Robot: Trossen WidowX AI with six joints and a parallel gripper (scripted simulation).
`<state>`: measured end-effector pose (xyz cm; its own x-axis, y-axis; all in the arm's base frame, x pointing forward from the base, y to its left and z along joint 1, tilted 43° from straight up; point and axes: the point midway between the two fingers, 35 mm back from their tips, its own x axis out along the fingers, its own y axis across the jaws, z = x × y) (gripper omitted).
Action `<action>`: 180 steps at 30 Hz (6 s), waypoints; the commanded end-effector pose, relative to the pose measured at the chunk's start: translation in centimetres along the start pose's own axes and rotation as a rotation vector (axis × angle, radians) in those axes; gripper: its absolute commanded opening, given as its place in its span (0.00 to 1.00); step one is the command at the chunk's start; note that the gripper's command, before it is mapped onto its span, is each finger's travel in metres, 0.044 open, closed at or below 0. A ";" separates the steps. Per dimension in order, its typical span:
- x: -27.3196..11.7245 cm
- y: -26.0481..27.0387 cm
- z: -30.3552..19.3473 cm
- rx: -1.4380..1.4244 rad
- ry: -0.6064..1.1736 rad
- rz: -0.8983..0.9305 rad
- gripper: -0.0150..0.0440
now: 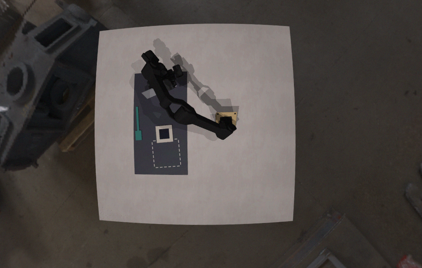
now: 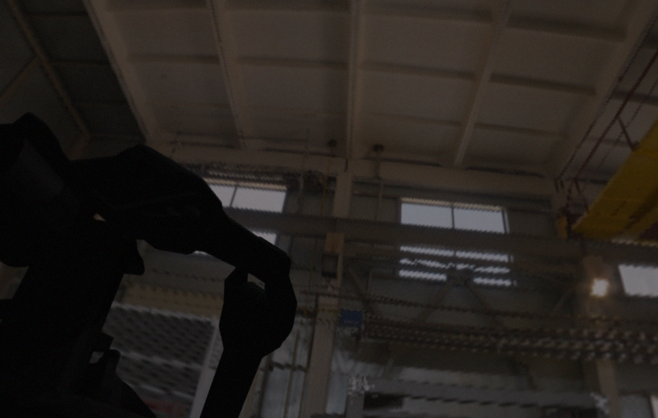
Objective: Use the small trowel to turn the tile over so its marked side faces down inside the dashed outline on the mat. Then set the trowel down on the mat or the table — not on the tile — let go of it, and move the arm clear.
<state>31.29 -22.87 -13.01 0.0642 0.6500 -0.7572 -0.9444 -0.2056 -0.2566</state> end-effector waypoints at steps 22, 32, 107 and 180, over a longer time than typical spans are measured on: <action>0.2 -0.1 0.2 0.002 -0.007 0.000 0.42; 0.2 -0.1 0.2 0.002 -0.007 0.000 0.42; -1.3 0.0 6.3 0.007 -0.007 -0.007 0.42; -4.0 1.0 0.5 1.490 -0.003 0.004 0.42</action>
<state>29.99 -25.07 -9.70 0.0683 0.6512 -0.7558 -0.4847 0.6838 0.5454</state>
